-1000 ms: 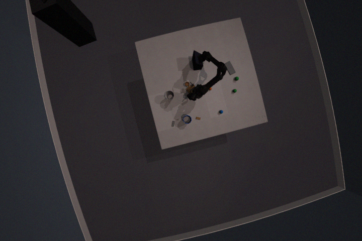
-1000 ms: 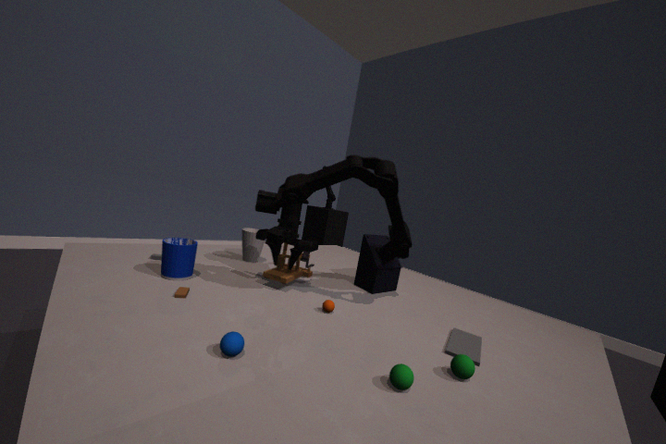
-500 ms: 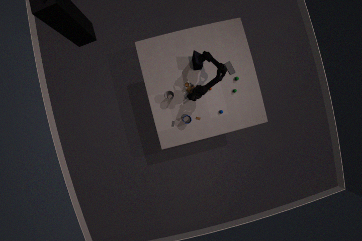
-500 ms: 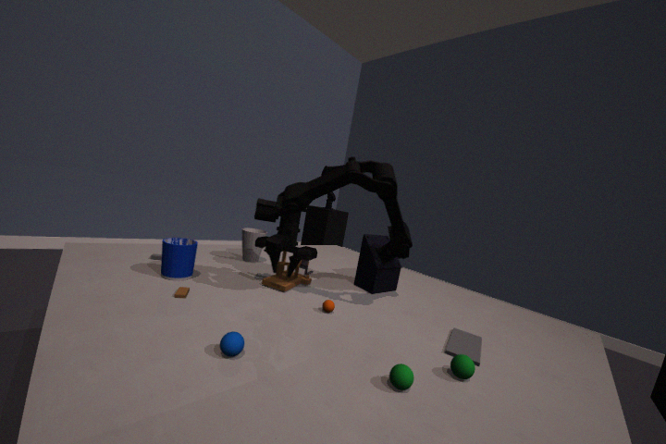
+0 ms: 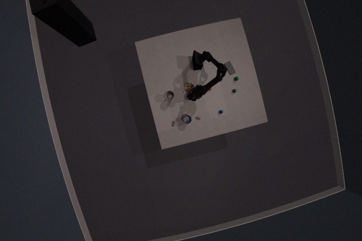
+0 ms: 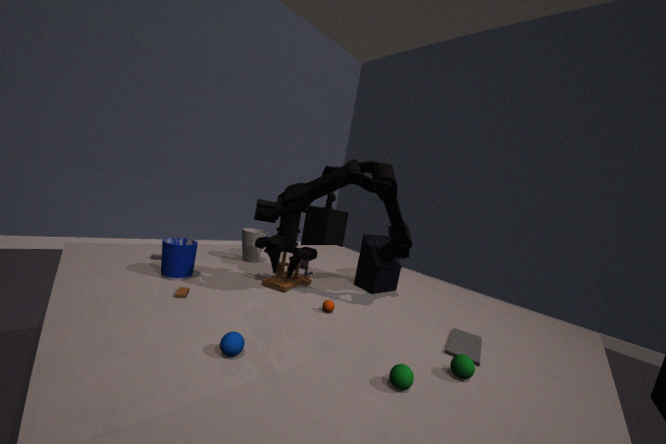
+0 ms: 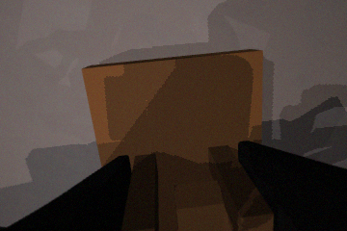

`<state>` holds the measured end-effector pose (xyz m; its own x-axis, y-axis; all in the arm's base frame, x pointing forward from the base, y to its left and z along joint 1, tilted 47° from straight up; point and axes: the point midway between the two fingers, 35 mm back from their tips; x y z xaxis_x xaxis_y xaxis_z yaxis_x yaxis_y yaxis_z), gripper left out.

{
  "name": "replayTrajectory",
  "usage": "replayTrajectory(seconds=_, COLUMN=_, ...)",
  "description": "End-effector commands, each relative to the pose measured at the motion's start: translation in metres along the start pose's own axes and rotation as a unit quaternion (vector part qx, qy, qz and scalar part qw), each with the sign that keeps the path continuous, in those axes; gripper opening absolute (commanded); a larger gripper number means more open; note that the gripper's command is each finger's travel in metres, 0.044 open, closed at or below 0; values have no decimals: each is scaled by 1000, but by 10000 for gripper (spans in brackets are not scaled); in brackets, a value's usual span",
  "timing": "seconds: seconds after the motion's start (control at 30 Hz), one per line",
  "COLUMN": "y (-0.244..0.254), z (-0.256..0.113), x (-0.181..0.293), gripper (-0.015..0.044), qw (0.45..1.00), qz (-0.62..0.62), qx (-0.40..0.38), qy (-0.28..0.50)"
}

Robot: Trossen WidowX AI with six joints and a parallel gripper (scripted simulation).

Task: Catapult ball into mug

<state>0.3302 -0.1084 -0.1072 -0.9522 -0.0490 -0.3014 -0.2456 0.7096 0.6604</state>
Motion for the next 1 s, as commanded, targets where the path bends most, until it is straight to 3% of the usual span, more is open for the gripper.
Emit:
replayTrajectory(seconds=0.0, y=0, z=0, x=0, gripper=236, qw=1000, qz=-1, qx=0, qy=0)
replayTrajectory(seconds=0.17, y=0, z=-3, x=-1, gripper=368, qw=1000, qz=-1, qx=0, qy=0)
replayTrajectory(seconds=0.27, y=-3, z=-41, x=-3, gripper=440, qw=1000, qz=0, qx=3, qy=1)
replayTrajectory(seconds=0.37, y=-2, z=-90, x=0, gripper=440, qw=1000, qz=0, qx=2, qy=1)
replayTrajectory(seconds=0.43, y=0, z=-101, x=1, gripper=440, qw=1000, qz=0, qx=2, qy=1)
replayTrajectory(seconds=0.5, y=-4, z=-83, x=1, gripper=440, qw=1000, qz=6, qx=0, qy=0)
replayTrajectory(seconds=0.77, y=0, z=-94, x=3, gripper=440, qw=1000, qz=5, qx=3, qy=-1)
replayTrajectory(seconds=0.9, y=-1, z=-52, x=3, gripper=440, qw=1000, qz=5, qx=2, qy=-2)
replayTrajectory(seconds=0.97, y=0, z=-50, x=3, gripper=440, qw=1000, qz=5, qx=2, qy=-2)
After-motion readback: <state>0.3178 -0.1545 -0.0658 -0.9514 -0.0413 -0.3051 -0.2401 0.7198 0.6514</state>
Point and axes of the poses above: the point midway between the two fingers, 35 mm back from their tips, its own z axis out along the fingers, its own y axis across the jaws, x = y × z, and after that the axes turned 8 degrees about z, right-handed
